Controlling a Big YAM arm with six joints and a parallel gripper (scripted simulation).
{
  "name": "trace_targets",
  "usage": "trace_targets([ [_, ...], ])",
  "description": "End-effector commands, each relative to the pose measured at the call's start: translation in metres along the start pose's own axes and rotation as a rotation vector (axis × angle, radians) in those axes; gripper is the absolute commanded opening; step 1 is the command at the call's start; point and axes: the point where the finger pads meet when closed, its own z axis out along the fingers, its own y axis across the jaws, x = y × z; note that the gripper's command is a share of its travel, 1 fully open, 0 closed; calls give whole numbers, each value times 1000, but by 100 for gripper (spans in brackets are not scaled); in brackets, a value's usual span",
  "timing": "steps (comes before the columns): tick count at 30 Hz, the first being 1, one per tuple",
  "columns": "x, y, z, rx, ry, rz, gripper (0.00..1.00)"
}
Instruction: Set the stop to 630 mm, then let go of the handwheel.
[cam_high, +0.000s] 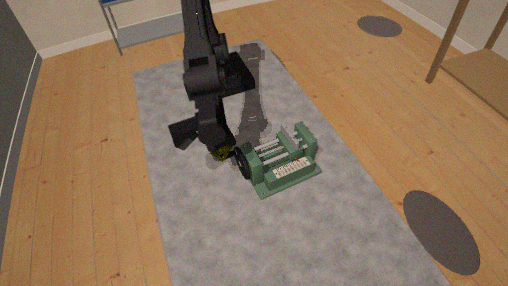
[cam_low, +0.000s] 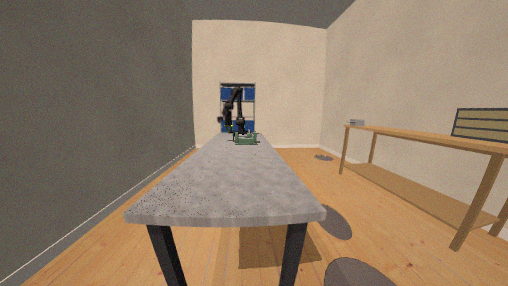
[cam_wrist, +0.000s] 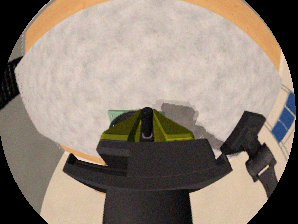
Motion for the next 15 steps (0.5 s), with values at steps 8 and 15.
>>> trace_targets([
  [8, -4, -26, 24, 60, 6, 1, 6],
  [15, -5, -25, 37, 55, 4, 2, 6],
])
